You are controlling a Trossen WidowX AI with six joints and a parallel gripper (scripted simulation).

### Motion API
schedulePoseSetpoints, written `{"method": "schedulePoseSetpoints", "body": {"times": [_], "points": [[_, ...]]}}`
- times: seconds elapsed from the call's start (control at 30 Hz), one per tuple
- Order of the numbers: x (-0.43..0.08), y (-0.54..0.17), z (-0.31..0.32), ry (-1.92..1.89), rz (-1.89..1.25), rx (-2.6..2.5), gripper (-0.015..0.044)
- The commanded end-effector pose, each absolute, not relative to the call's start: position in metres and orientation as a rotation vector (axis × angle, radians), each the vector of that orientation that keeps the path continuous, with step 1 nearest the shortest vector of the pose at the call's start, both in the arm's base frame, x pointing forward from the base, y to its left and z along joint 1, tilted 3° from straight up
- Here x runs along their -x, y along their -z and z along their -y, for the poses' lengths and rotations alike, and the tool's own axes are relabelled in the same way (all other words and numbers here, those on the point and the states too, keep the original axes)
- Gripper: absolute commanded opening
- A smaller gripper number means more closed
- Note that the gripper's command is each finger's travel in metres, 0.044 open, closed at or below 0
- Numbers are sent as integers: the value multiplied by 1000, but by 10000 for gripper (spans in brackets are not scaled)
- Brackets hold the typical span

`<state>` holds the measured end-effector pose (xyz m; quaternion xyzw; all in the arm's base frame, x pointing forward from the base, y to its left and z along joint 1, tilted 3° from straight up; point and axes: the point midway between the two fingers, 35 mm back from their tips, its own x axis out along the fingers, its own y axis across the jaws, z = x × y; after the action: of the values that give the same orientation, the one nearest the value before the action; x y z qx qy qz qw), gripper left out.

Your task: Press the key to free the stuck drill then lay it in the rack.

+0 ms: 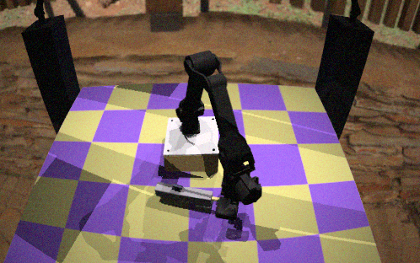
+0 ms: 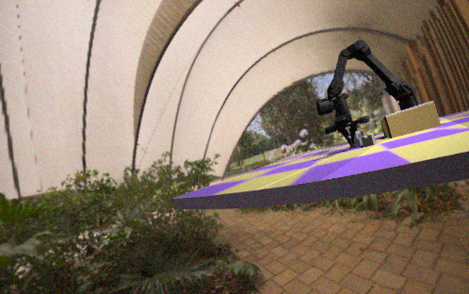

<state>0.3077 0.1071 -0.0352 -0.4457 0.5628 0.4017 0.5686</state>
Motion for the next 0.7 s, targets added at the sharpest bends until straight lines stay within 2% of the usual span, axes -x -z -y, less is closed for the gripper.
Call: {"method": "schedulePoseSetpoints", "body": {"times": [0.0, 0.67], "points": [[-310, 35, -112, -943, -1320, 1045, 0], [-318, 34, -139, -944, -1319, 1044, 0]]}}
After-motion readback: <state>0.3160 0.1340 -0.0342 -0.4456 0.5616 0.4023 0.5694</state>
